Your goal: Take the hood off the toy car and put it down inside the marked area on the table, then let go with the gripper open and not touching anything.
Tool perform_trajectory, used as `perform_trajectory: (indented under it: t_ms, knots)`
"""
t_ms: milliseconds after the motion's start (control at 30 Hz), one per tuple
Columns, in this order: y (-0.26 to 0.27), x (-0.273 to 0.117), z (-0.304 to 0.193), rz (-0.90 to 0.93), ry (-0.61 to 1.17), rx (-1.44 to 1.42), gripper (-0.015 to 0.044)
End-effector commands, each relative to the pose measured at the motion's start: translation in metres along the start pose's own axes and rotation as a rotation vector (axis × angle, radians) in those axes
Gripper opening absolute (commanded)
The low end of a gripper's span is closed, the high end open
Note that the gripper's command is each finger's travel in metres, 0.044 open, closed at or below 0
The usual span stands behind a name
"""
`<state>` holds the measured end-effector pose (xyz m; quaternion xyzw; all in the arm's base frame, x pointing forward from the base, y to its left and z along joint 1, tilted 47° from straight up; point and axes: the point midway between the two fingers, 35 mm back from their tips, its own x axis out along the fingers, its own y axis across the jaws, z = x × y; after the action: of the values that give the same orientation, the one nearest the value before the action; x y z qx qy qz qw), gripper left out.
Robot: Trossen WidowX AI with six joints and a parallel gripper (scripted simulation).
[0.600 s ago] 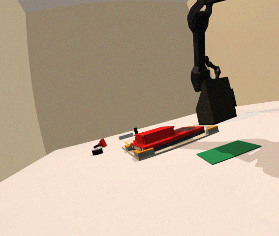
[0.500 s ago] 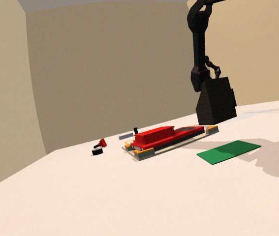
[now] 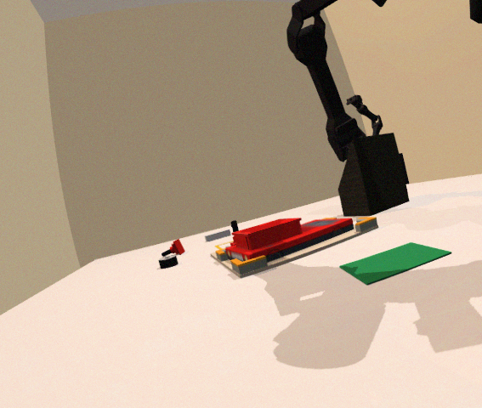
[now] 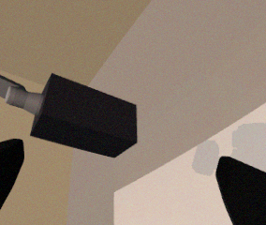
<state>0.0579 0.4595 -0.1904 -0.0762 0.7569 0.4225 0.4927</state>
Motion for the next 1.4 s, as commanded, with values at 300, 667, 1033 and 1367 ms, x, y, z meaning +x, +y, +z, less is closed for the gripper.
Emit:
perform_trajectory:
  t_ms: [300, 667, 1033, 1367]
  knots:
    - [-0.15, -0.137, 0.021, -0.57, -0.16, 0.378, 0.044]
    - [-0.251, -0.285, -0.033, -1.063, -0.131, 0.621, 0.044]
    - [-0.283, -0.363, -0.078, -1.297, -0.059, 0.698, 0.044]
    - [-0.288, -0.367, -0.08, -1.297, -0.059, 0.698, 0.044]
